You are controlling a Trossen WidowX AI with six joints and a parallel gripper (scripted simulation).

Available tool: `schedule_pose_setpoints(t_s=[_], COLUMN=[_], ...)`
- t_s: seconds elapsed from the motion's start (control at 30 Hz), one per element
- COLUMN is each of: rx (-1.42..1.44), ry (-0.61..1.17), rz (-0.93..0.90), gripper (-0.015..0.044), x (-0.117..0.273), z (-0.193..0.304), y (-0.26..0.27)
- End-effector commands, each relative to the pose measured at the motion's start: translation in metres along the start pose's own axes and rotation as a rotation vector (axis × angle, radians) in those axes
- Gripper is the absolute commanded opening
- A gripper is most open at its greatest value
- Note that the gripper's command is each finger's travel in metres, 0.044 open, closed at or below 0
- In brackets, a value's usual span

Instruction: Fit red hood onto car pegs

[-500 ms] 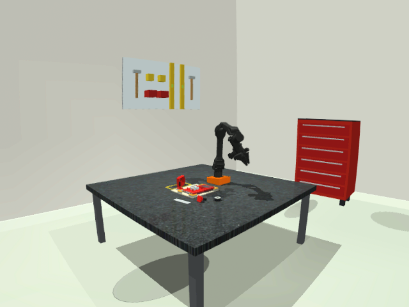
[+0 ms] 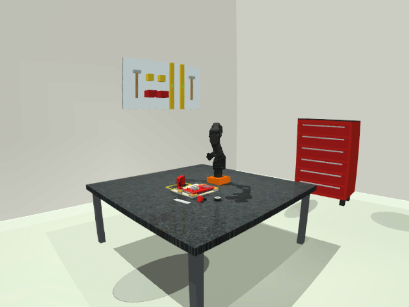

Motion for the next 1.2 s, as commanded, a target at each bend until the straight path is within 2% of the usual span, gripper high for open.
schedule_pose_setpoints(t_s=[0.0,0.3,0.6,0.93,1.17], rx=[0.184,0.504,0.806,1.124,1.306], ry=[-0.104,-0.246,-0.319,-0.297,-0.225], rz=[-0.010,0.047,0.178,0.368,0.473], gripper=[0.0000,0.0000,0.0000,0.0000,0.0000], x=[0.011,0.038,0.067,0.098,0.114], z=[-0.062,-0.162,-0.247,-0.327,-0.362], y=[0.006,-0.005,-0.040,-0.106,-0.156])
Point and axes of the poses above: the point midway between the two fingers, 35 mm back from their tips, its own x axis back along the fingers, its own y axis across the jaws, z = x × y, the point moved 8 cm from there along x, back along the fingers, and after that the axes turned 9 degrees about -x, right-handed, at the moved point
